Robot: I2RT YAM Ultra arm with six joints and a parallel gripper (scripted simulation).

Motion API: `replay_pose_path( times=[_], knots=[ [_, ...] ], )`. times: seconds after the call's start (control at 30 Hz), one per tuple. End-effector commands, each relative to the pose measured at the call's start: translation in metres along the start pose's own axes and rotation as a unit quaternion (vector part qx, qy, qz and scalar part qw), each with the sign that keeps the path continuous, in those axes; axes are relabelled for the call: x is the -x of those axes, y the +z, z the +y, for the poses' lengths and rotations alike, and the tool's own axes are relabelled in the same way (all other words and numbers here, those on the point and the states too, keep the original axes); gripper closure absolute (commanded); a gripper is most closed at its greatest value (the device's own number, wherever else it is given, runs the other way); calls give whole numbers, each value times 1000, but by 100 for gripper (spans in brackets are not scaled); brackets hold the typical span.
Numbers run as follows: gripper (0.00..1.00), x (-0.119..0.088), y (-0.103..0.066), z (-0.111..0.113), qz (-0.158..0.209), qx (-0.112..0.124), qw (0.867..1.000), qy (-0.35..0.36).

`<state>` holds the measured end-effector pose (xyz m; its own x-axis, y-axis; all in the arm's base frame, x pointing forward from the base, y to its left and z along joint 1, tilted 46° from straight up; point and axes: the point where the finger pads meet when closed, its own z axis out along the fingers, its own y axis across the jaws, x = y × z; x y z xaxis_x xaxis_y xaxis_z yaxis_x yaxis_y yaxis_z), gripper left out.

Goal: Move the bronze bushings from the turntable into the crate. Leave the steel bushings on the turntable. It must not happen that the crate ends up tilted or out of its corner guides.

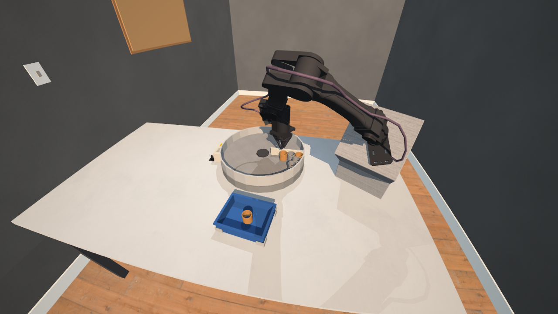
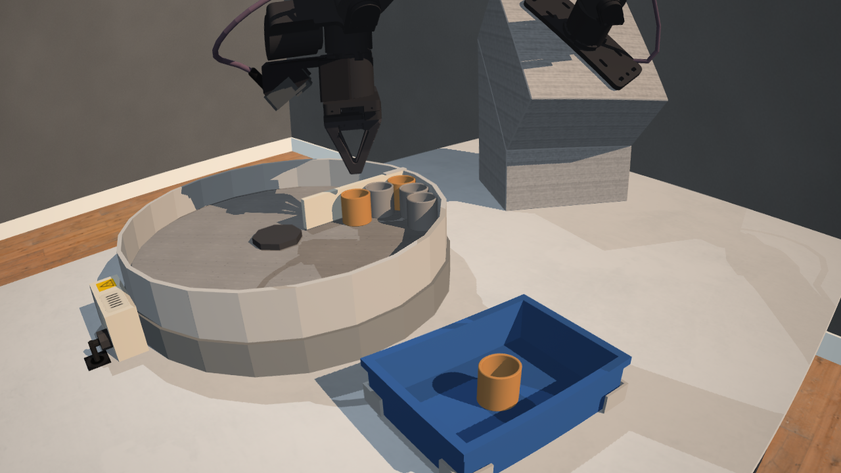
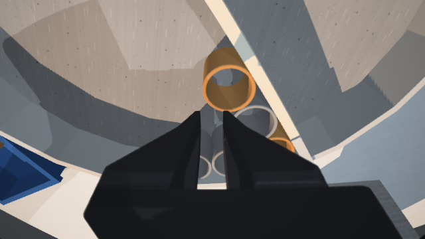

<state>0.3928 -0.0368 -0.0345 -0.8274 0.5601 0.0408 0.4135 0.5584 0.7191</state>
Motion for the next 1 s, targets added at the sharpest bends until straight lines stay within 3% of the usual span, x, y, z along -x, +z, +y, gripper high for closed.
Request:
replay_pose_path(
  times=[0.0, 0.97],
  knots=[
    [85, 15, -16, 11, -21, 5, 1000, -7],
    [85, 15, -14, 14, -18, 5, 1000, -10]
  ],
)
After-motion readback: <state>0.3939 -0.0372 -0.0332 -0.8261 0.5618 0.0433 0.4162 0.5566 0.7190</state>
